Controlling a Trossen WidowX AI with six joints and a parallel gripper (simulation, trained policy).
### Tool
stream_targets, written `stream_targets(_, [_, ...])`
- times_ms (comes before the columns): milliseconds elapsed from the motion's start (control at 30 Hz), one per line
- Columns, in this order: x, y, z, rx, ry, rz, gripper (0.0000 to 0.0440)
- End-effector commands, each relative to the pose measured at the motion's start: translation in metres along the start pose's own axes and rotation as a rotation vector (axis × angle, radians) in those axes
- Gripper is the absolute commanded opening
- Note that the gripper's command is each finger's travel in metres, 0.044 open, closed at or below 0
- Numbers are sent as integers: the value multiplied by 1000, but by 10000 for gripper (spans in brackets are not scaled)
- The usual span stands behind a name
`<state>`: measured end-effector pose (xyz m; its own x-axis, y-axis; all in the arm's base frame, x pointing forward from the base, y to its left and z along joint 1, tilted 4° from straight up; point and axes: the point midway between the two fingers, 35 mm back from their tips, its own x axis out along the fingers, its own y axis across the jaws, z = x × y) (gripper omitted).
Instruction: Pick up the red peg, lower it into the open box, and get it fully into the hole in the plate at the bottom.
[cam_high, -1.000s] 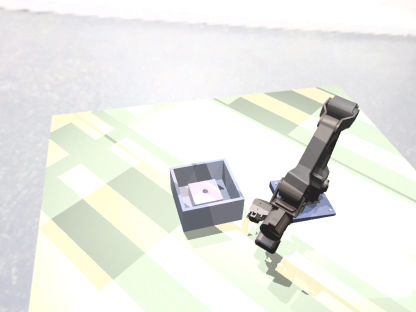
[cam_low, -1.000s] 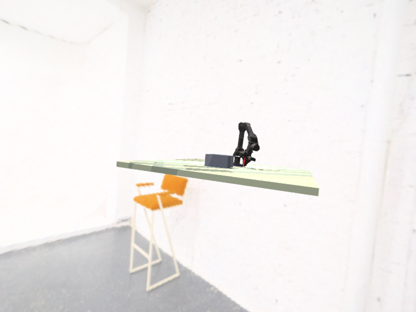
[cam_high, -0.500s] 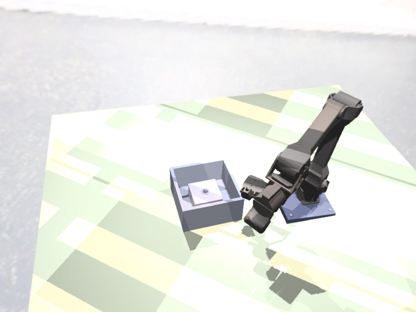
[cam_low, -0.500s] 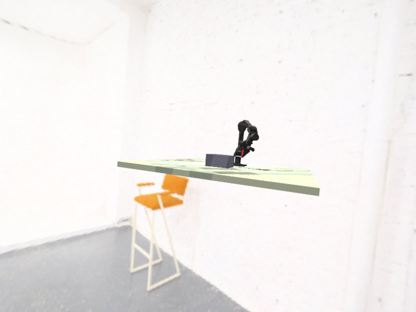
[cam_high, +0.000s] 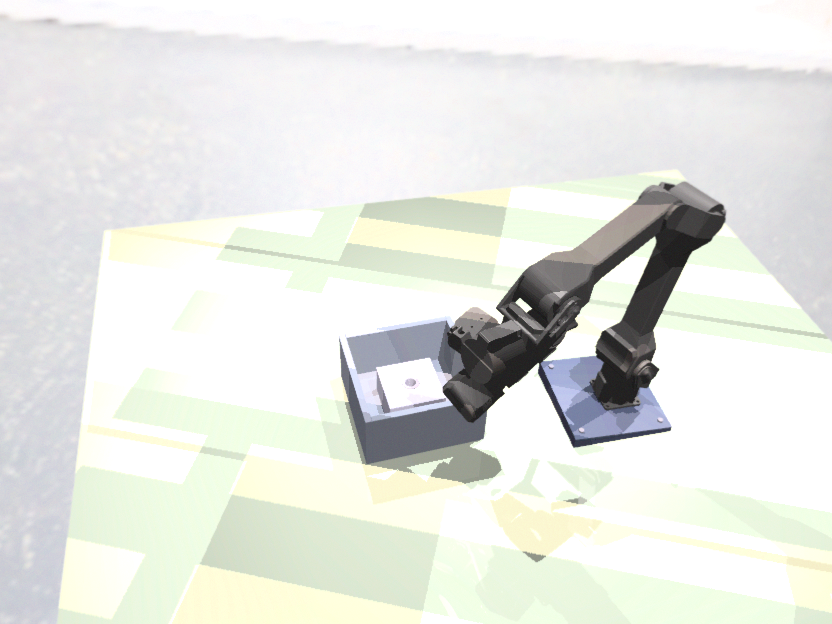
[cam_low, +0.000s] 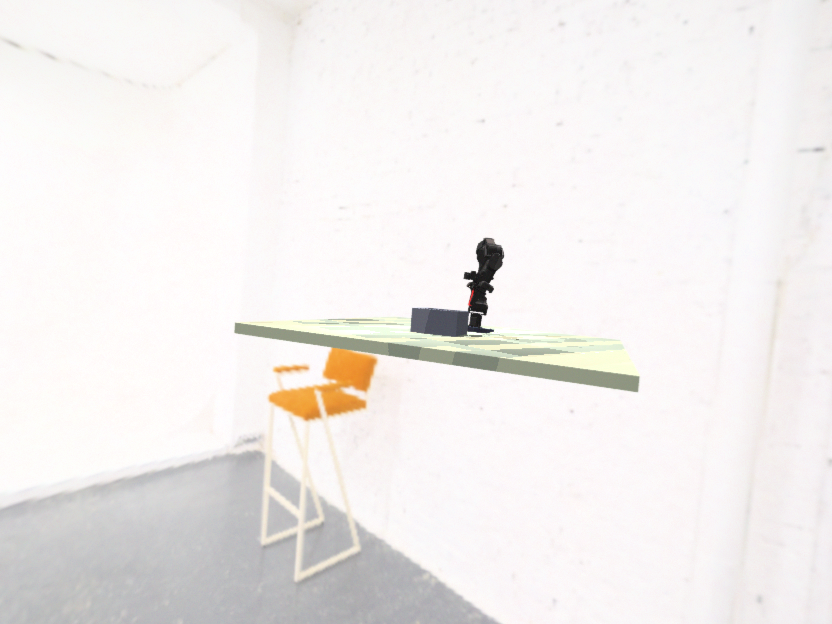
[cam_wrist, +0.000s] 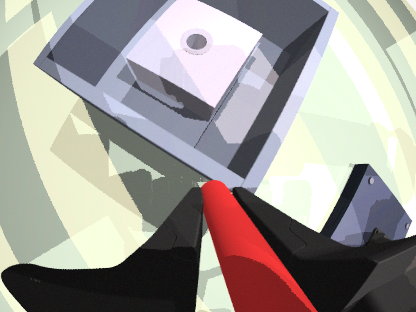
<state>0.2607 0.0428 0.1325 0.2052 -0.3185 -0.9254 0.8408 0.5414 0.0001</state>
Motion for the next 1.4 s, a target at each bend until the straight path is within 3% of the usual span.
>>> stream_targets(0, [5,2,22,39,-28,-2,0])
stream_targets(533, [52,3,82,60,-36,-13,0])
stream_targets(1067, [99,6,95,-95,56,21,2])
stream_targets(1133, [104,6,93,-117,73,23,22])
stream_targets(1367, [119,7,93,-151,120,28,168])
